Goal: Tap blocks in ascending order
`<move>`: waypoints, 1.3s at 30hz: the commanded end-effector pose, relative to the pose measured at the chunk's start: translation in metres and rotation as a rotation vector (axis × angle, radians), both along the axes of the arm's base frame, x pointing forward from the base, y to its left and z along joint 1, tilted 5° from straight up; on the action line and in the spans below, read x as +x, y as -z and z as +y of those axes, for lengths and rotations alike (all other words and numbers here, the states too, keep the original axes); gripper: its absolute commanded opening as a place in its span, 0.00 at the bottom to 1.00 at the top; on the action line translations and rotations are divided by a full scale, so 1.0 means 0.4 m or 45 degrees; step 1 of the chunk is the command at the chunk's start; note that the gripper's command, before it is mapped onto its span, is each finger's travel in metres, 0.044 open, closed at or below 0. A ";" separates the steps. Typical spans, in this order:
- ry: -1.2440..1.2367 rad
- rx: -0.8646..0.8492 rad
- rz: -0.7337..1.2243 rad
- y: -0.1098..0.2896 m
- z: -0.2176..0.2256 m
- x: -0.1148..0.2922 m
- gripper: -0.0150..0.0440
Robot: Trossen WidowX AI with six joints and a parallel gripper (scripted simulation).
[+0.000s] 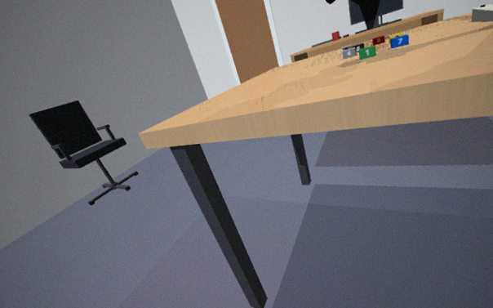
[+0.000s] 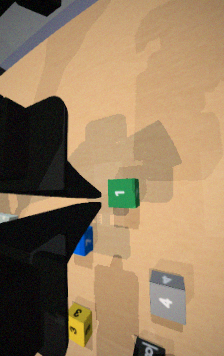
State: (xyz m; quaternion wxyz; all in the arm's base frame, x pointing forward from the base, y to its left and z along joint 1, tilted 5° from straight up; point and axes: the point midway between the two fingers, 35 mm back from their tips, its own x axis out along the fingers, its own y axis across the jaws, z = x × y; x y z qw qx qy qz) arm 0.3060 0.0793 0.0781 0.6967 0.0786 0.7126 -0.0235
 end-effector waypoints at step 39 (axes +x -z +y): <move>-0.003 -0.009 -0.023 0.069 -0.427 -0.226 0.29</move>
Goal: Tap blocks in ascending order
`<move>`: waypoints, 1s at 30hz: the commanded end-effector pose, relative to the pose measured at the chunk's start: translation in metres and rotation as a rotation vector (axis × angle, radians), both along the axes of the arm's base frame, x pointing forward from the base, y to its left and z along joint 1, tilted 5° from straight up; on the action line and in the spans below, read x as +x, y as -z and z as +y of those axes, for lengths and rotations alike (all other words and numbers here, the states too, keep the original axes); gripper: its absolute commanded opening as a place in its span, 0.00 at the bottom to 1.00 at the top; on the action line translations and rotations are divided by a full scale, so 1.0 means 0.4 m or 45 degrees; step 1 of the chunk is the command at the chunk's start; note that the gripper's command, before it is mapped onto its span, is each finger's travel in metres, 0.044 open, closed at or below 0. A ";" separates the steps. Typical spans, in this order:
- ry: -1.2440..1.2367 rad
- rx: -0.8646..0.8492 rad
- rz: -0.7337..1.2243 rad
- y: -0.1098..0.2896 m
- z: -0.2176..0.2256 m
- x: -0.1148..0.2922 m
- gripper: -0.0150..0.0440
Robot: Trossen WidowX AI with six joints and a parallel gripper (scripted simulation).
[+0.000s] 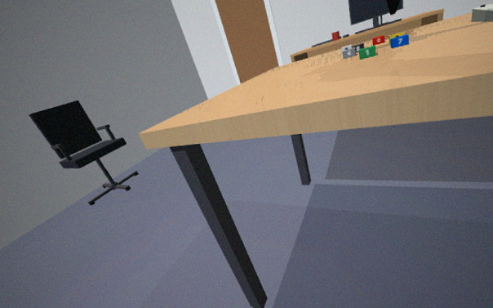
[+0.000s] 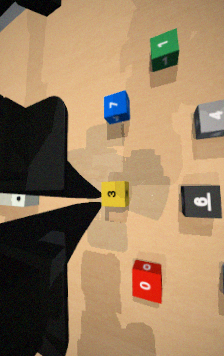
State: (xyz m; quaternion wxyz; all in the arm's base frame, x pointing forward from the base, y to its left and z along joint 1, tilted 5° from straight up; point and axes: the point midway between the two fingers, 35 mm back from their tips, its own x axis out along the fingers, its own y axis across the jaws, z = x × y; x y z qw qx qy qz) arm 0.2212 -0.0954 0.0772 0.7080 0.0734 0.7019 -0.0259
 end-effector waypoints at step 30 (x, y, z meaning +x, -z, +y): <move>0.000 0.007 0.016 0.142 0.016 -0.014 0.29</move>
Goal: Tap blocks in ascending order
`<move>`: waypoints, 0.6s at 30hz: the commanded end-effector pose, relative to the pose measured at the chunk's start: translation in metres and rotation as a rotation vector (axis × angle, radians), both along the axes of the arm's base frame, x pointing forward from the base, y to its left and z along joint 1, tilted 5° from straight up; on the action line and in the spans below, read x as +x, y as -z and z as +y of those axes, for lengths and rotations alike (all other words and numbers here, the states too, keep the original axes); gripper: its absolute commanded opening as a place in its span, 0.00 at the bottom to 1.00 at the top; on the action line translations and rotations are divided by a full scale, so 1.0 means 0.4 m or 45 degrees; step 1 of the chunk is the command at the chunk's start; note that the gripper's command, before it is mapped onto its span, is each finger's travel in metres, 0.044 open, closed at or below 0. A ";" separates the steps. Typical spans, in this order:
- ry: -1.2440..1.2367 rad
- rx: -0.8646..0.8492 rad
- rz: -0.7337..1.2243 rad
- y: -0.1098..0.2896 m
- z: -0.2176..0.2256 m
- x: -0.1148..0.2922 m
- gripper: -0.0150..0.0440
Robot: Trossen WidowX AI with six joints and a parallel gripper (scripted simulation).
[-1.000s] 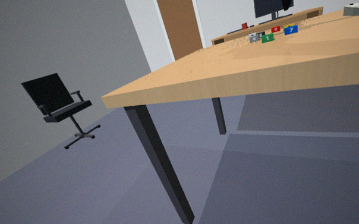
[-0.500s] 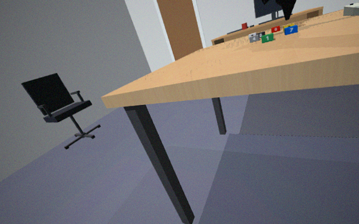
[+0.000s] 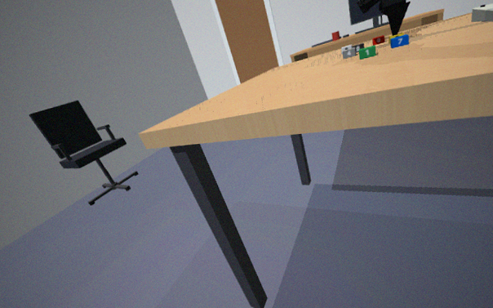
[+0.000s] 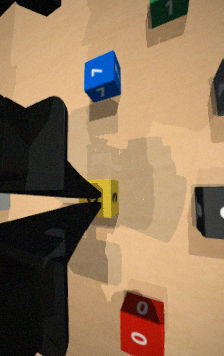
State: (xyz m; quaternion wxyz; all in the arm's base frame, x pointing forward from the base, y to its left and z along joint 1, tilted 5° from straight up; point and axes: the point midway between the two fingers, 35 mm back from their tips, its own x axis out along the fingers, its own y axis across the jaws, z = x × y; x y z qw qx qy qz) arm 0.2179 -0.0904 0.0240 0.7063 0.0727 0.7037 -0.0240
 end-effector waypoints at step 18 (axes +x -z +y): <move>0.005 0.004 0.010 -0.263 -0.017 -0.005 0.29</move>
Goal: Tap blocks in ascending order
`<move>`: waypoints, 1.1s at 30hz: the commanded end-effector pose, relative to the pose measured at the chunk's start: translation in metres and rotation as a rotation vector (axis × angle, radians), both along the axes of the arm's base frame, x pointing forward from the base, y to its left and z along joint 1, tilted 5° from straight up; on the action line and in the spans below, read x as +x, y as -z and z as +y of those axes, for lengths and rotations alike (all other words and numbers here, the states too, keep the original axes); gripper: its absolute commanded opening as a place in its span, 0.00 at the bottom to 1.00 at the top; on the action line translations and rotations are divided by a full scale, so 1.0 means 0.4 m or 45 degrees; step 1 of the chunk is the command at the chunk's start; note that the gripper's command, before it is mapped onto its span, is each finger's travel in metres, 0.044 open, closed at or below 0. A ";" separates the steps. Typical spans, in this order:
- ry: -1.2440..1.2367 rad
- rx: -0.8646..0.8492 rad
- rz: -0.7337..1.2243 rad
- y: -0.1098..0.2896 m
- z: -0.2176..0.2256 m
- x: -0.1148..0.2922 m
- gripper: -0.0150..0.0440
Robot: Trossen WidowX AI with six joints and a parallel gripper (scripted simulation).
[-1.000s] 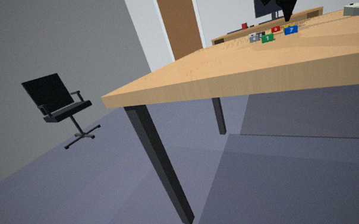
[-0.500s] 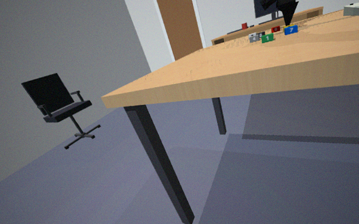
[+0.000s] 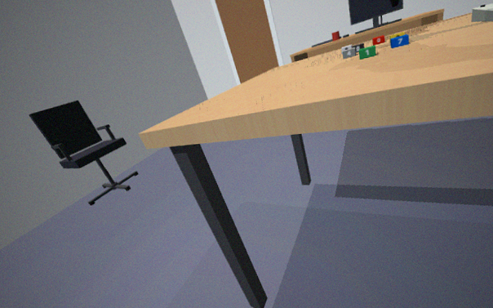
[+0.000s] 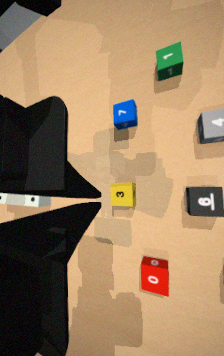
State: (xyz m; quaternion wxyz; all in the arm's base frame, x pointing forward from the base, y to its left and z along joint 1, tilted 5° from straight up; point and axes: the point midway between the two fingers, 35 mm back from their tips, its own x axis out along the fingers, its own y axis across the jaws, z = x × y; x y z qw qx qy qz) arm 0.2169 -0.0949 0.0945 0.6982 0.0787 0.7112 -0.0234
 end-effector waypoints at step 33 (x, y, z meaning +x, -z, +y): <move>-0.004 -0.003 -0.030 0.093 0.169 0.307 0.29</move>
